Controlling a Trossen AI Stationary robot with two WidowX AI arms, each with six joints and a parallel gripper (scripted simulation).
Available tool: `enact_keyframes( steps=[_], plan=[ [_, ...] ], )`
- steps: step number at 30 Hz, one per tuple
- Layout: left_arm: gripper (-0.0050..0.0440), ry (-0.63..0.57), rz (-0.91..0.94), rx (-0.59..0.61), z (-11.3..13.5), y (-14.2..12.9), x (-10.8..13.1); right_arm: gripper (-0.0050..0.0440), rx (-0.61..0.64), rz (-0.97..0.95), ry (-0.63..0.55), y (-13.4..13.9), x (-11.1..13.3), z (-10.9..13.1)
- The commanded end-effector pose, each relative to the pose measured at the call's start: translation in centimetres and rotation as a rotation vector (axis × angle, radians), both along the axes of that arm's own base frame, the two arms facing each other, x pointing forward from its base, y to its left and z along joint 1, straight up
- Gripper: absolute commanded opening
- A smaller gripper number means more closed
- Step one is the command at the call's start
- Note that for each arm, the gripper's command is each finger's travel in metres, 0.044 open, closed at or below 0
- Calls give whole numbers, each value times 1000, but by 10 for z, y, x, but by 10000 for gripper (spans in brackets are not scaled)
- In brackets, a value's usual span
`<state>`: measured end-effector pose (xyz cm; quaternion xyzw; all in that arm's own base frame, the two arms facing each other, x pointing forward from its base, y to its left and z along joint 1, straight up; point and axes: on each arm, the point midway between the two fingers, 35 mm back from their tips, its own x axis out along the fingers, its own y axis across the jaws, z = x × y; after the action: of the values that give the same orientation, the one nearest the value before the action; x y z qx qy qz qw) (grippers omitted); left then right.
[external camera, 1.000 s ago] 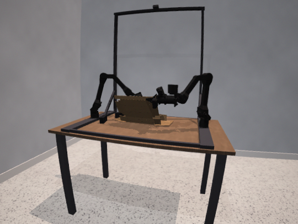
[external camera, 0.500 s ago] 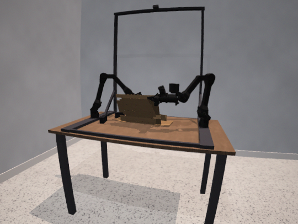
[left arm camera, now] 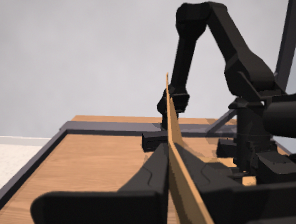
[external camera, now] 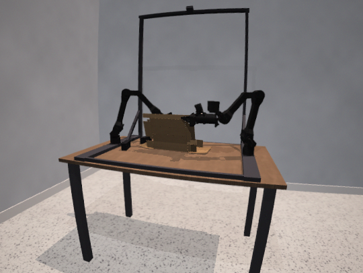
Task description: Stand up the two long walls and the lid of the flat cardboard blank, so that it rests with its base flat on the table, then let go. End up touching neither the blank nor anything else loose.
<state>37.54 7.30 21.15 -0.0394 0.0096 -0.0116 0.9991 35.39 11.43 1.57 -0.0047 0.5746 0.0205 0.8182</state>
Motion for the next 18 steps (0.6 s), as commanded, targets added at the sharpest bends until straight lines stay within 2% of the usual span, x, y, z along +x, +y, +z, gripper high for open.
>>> enact_keyframes(
  steps=[1,18],
  plan=[
    [0,-40,13,36,15,-5,-2,196,-41,-22,109,-15,-19,-34],
    [0,-53,29,145,18,-29,-6,196,-38,-21,108,-17,-18,-33]
  ],
)
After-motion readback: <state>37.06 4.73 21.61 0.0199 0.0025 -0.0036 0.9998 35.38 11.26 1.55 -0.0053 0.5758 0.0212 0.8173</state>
